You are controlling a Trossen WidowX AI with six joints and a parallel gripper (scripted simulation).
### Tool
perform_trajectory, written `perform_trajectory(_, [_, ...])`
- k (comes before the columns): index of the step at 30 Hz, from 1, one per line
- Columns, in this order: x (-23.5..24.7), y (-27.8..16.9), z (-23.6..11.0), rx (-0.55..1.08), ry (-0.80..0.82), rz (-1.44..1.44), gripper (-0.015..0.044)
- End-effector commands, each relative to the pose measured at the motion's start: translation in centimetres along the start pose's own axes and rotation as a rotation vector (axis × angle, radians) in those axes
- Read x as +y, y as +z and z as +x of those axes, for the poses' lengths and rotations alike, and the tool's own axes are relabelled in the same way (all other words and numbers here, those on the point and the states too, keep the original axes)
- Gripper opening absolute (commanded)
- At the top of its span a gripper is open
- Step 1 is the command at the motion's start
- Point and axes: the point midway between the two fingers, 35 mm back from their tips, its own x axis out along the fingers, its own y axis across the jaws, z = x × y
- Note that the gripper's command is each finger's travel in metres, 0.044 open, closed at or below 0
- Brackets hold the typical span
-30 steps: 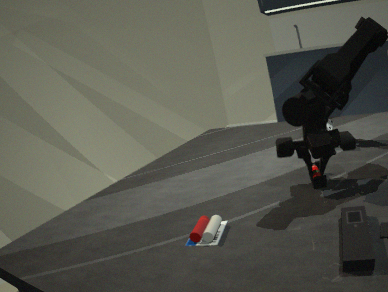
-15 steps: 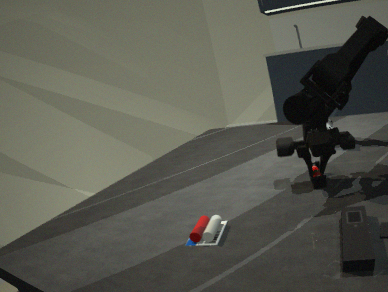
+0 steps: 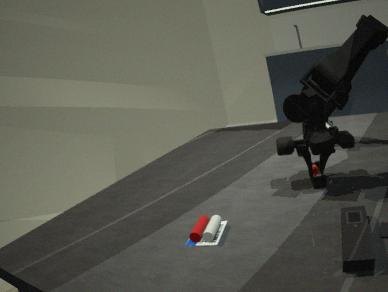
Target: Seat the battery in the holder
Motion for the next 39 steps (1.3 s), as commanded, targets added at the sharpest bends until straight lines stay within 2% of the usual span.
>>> perform_trajectory(1, [0.1, -0.3, 0.0, -0.003, 0.001, 0.003, 0.0063])
perform_trajectory(14, [0.1, -0.3, 0.0, -0.002, -0.001, 0.004, 0.0063])
perform_trajectory(18, [0.1, -0.3, 0.0, -0.002, -0.001, 0.004, 0.0165])
perform_trajectory(33, [0.0, -0.3, -1.5, -0.002, -0.001, -0.001, 0.0165])
perform_trajectory(35, [-0.1, -0.4, -2.0, -0.001, 0.001, 0.009, 0.0218])
perform_trajectory(39, [-0.4, -0.4, -6.2, -0.002, -0.006, 0.006, 0.0323])
